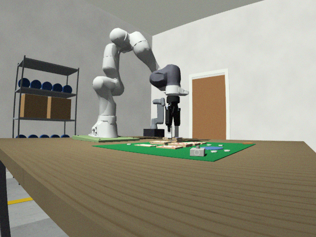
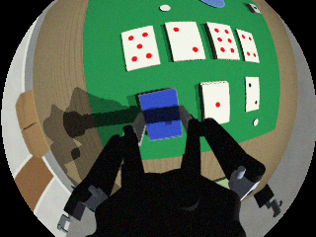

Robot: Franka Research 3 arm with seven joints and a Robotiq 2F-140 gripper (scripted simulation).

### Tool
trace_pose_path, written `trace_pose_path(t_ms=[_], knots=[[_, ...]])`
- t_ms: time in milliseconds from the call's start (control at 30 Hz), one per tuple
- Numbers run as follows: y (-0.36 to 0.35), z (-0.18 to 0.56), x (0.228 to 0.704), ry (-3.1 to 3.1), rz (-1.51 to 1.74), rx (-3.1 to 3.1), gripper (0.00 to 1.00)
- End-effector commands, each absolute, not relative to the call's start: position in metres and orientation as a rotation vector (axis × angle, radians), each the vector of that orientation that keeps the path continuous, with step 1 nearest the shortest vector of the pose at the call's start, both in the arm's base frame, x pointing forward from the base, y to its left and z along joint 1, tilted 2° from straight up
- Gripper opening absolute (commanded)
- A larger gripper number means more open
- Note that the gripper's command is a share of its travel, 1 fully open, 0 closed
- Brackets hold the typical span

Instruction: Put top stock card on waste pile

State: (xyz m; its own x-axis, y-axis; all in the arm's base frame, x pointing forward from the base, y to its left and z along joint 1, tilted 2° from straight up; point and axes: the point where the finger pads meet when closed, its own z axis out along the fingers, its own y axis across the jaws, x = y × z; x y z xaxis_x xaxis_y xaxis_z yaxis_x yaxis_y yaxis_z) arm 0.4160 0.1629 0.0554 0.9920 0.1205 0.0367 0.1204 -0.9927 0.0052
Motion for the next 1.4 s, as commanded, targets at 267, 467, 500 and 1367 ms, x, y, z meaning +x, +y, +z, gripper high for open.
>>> trace_pose_path(t_ms=[267, 467, 500, 1367], knots=[[0.161, 0.057, 0.416, 0.178, 0.058, 3.132, 0.43], [0.161, 0.065, 0.415, 0.178, 0.058, 3.132, 0.43], [0.161, 0.068, 0.415, 0.178, 0.058, 3.132, 0.43], [0.161, 0.094, 0.414, 0.178, 0.058, 3.132, 0.43]])
